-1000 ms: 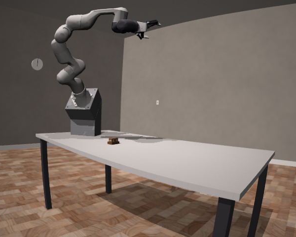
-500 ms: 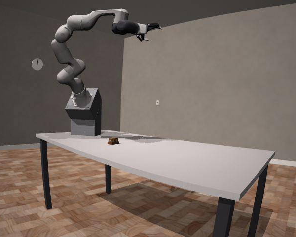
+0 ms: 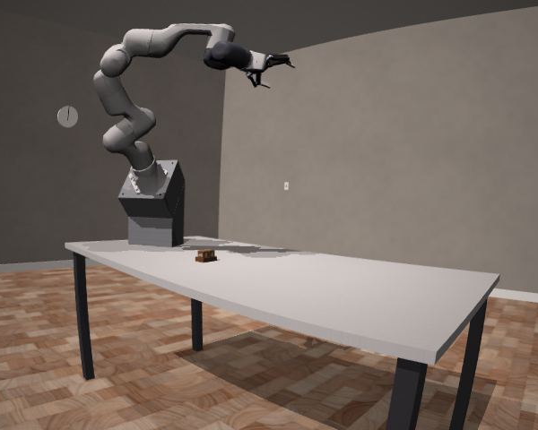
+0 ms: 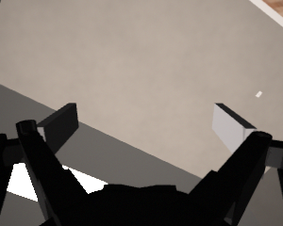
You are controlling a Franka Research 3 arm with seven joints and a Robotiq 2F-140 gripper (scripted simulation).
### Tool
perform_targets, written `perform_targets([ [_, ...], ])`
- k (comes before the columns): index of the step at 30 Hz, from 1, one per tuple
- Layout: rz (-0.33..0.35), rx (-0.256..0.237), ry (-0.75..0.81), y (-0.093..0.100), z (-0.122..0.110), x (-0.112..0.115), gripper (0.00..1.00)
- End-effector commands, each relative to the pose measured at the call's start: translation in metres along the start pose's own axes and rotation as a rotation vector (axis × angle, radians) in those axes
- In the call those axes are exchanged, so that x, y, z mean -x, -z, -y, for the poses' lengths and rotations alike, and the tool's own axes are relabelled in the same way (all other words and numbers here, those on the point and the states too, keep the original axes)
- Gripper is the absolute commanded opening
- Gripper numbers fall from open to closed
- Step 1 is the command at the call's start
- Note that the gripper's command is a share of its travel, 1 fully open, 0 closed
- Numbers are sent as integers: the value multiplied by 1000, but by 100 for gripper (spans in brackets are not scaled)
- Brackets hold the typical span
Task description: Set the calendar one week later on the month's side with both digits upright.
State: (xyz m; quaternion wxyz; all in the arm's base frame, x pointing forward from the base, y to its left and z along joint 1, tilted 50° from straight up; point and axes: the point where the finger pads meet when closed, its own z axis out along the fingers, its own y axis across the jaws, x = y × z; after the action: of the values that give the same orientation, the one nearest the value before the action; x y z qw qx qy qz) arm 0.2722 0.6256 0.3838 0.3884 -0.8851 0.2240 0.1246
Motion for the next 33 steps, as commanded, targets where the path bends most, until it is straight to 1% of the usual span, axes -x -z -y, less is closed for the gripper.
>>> perform_targets([
  [1, -29, -4, -42, 0, 2, -8, 100],
  [11, -29, -4, -42, 0, 2, -8, 100],
  [12, -175, 45, -93, -11, -37, -62, 100],
  [15, -178, 46, -94, -11, -38, -63, 100],
  [16, -258, 71, -121, -13, -60, -93, 100],
  [18, -308, 86, -137, -12, -75, -112, 100],
  [25, -474, 132, -189, -5, -122, -175, 100],
  [26, -480, 134, -191, -5, -124, -177, 100],
  [27, -517, 144, -202, -1, -134, -191, 100],
  [30, -585, 161, -222, 6, -154, -215, 100],
  [32, -585, 161, -222, 6, -154, -215, 100],
  [33, -629, 173, -234, 11, -167, -231, 100],
])
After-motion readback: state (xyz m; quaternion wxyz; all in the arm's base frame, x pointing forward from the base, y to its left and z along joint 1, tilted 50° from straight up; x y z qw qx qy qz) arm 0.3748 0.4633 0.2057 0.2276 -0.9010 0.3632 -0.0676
